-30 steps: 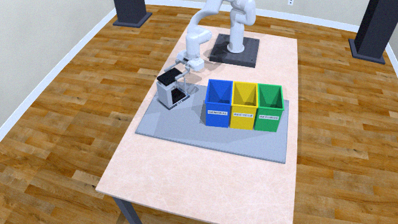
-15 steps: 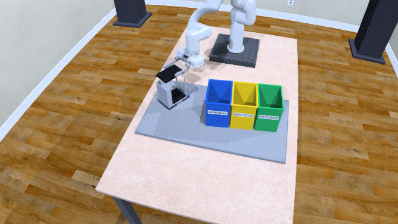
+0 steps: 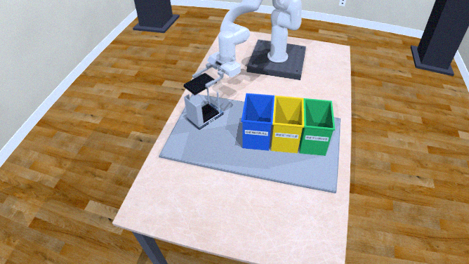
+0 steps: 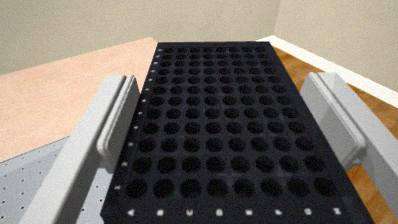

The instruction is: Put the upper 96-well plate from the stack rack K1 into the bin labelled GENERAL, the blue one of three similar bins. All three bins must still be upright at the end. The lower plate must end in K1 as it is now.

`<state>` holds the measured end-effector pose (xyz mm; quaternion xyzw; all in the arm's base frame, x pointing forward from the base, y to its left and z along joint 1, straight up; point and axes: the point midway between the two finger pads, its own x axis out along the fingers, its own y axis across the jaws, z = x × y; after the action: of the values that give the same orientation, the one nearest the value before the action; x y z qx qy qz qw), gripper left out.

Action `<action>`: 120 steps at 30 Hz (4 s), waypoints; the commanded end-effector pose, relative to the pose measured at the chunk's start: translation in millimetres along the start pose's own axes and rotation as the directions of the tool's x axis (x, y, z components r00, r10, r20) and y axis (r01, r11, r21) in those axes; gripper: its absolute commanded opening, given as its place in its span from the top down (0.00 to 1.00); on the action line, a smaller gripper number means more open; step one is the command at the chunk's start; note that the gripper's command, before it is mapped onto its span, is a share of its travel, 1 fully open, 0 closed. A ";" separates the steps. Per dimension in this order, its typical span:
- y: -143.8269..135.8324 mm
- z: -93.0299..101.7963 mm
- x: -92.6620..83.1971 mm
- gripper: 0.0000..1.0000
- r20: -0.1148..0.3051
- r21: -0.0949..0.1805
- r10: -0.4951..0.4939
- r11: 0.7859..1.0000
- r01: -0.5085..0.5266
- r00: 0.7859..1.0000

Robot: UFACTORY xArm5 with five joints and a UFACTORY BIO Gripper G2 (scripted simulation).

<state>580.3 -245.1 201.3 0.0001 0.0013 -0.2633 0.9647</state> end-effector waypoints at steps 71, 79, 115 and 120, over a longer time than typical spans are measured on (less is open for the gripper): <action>175.8 -10.0 -71.1 1.00 0.004 0.001 0.633 0.775 -0.633 0.775; 194.3 -11.2 -78.6 1.00 0.004 0.001 0.633 0.775 -0.633 0.775; 254.9 -15.1 -103.3 1.00 0.004 0.002 0.633 0.775 -0.633 0.775; 254.5 -15.1 -103.1 1.00 0.004 0.002 0.633 0.775 -0.633 0.775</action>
<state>620.4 26.9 185.1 0.0000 0.0007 0.0758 0.9971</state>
